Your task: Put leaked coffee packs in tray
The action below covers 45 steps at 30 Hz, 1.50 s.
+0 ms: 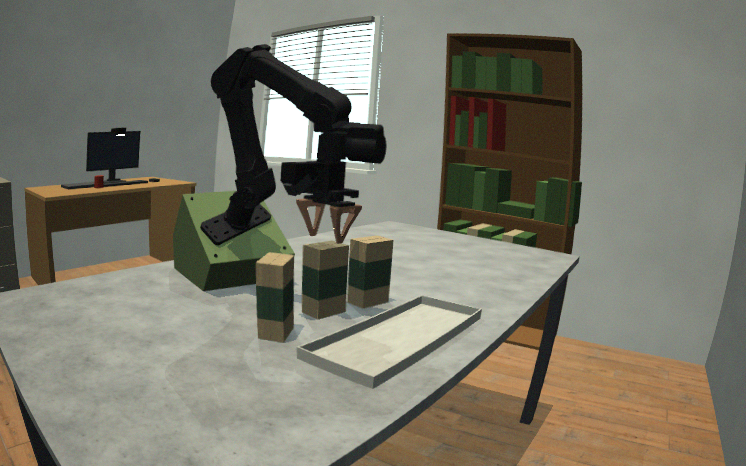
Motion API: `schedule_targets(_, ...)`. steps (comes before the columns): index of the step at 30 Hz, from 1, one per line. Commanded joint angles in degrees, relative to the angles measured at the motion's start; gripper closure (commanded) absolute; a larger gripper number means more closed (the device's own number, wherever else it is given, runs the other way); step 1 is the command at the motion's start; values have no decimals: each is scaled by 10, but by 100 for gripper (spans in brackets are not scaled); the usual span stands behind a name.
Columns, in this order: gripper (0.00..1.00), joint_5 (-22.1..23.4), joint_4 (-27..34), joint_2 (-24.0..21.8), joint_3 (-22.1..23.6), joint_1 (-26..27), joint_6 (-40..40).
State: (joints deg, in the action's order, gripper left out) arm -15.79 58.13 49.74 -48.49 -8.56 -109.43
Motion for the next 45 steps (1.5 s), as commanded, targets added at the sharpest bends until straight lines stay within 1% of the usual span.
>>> schedule_targets(1,23,0,0,-15,-16,5,3)
schedule_targets(21,23,1,-1,-15,-17,7,4)
schedule_targets(26,23,3,-4,1,-19,9,7)
schedule_targets(39,23,3,-10,3,-19,10,7)
schedule_targets(41,23,5,-13,9,-16,12,9)
schedule_targets(43,23,6,-18,10,9,14,11)
schedule_targets(45,23,9,-25,12,16,17,13)
